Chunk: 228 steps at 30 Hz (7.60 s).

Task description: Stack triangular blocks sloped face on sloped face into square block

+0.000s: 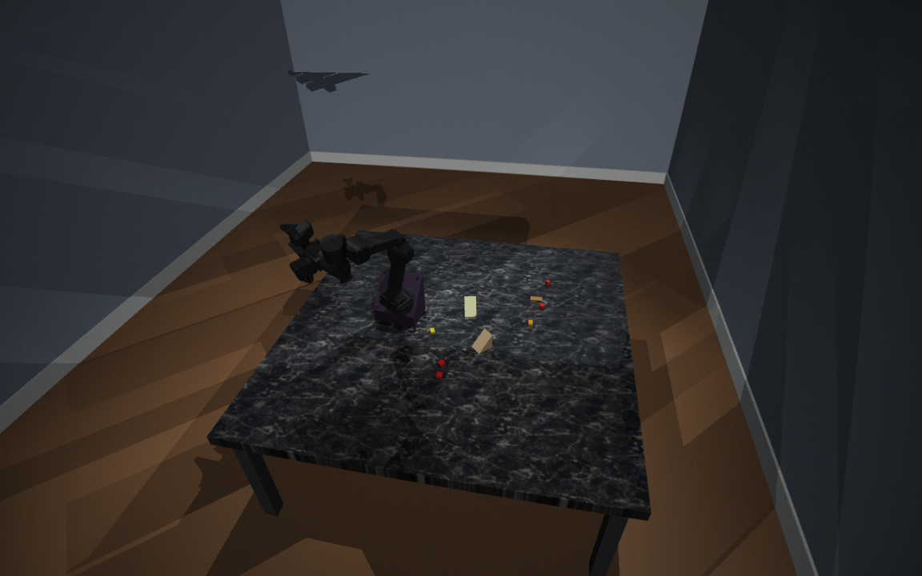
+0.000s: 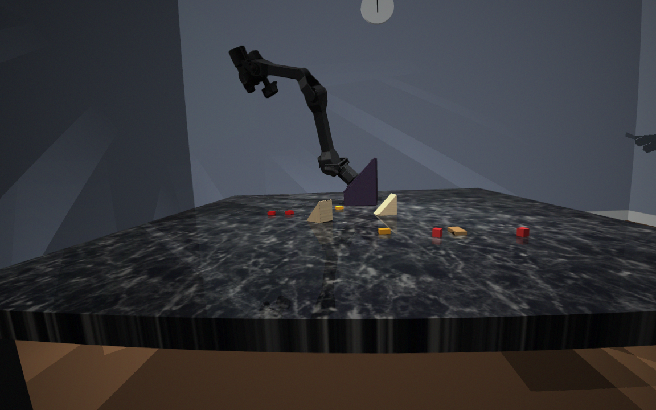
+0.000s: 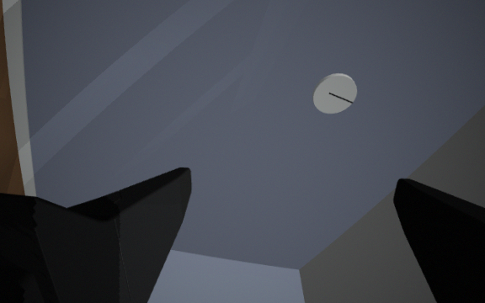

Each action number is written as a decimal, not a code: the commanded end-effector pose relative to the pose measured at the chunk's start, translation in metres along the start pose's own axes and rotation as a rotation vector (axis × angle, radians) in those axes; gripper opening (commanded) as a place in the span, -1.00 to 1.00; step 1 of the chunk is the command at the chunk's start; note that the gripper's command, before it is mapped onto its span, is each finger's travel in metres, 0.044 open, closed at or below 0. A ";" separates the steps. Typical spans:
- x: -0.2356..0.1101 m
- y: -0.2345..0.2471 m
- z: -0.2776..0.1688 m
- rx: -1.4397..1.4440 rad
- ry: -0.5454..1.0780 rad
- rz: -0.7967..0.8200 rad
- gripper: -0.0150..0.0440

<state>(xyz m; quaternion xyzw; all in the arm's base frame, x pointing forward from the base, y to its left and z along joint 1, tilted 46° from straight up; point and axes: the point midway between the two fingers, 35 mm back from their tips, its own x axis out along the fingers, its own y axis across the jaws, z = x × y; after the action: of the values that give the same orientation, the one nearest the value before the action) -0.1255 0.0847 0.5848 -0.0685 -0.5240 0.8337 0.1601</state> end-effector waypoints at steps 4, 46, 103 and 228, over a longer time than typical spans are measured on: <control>0.002 0.020 0.039 0.072 -0.098 0.050 1.00; -0.367 0.287 0.202 0.430 -0.765 1.279 1.00; -0.497 0.414 -0.315 0.820 -0.058 1.906 1.00; -0.495 0.460 -0.217 0.143 0.403 1.976 -0.49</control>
<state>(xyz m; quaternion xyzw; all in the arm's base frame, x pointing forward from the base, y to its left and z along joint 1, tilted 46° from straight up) 0.3167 -0.0791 0.0482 -0.5751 -0.1191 0.6219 -0.5180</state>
